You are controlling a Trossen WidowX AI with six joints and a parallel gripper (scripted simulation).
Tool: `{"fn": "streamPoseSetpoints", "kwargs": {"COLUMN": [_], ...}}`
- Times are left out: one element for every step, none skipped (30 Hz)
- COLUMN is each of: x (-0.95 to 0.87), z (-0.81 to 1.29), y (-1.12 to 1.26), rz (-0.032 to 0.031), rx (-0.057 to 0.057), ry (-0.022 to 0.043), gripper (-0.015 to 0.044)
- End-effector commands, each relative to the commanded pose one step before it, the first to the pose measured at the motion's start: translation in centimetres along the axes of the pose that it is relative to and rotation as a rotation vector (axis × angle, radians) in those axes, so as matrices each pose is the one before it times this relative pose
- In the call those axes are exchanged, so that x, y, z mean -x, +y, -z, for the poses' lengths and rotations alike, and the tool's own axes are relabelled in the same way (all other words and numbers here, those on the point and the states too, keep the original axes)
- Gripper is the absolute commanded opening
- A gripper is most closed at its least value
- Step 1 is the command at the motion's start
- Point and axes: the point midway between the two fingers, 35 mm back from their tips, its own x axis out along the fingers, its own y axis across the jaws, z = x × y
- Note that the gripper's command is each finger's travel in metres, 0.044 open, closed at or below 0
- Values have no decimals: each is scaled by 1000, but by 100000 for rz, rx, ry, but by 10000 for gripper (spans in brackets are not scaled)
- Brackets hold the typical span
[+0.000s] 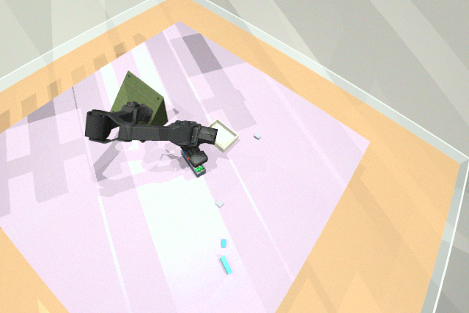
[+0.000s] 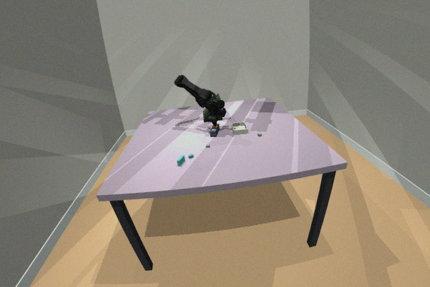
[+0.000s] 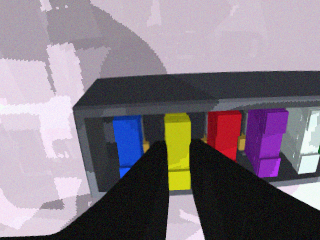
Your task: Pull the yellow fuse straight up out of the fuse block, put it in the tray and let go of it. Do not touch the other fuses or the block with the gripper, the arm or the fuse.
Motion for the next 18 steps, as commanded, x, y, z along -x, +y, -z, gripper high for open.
{"fn": "streamPoseSetpoints", "kwargs": {"x": [284,48,48,48,48,48,48,48,48,48,48,48,48,48,48,48,48,48], "z": [-79,-2,-2,-2,-2,-2,-2,-2,-2,-2,-1,-1,-1,-1,-1,-1,-1,-1], "y": [-72,-1,-1,-1,-1,-1,-1,-1,-1,-1,-1,-1,-1,-1,0,0,0,0], "rz": [149,0,1,1,1,1,1,1,1,1,1,1,1,1,1,1,1,1], "rx": [-357,7,7,7,7,7,7,7,7,7,7,7,7,7,7,7,7,7], "ry": [-338,-1,-1,-1,0,0,0,0,0,0,0,1,1,1,1,1,1,1], "gripper": [0,0,0,0,0,0,0,0,0,0,0,0,0,0,0,0,0,0]}}
